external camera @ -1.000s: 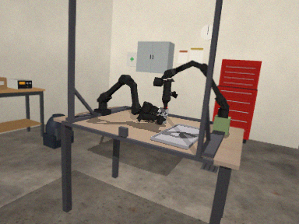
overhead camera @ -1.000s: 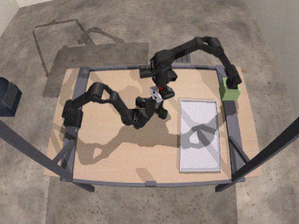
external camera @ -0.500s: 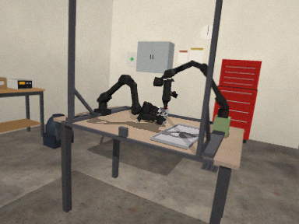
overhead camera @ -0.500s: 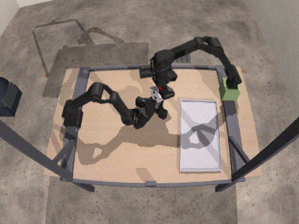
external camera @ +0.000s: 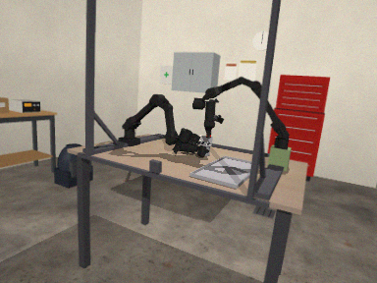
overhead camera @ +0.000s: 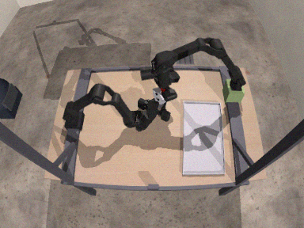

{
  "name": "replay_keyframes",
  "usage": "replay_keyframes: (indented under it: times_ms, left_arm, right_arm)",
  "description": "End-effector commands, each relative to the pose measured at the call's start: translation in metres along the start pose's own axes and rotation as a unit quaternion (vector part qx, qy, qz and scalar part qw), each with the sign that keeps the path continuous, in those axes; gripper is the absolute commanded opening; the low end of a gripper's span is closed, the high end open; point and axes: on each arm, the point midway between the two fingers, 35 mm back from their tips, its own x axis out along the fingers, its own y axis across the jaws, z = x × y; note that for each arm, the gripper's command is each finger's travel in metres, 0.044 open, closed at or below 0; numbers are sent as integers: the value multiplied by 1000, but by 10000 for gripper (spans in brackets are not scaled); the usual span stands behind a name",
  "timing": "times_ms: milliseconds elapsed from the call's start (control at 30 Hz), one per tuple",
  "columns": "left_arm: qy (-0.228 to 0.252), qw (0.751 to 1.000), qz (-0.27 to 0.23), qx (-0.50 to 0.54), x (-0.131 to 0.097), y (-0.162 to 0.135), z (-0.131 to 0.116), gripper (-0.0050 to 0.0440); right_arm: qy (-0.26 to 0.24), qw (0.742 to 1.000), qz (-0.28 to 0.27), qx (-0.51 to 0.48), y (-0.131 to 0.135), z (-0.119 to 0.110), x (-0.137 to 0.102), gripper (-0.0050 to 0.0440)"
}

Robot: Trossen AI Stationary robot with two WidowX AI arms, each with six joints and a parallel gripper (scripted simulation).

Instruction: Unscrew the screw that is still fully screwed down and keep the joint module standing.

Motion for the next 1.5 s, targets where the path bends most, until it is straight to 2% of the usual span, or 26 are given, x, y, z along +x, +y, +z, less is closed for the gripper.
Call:
replay_keyframes:
  times_ms: [0, 767, 800, 1467]
  left_arm:
    - [-7, 1000, -1, -13, 2, -3, 11, 245]
    - [-7, 1000, -1, -13, 2, -3, 11, 245]
    - [-7, 1000, -1, -13, 2, -3, 11, 245]
    - [-7, 1000, -1, -13, 2, -3, 11, 245]
  right_arm:
    - [10, 1000, 5, 3, 3, -6, -12, 250]
    - [6, 1000, 4, 3, 3, -6, -16, 250]
    - [6, 1000, 4, 3, 3, -6, -16, 130]
    - [6, 1000, 4, 3, 3, -6, -16, 130]
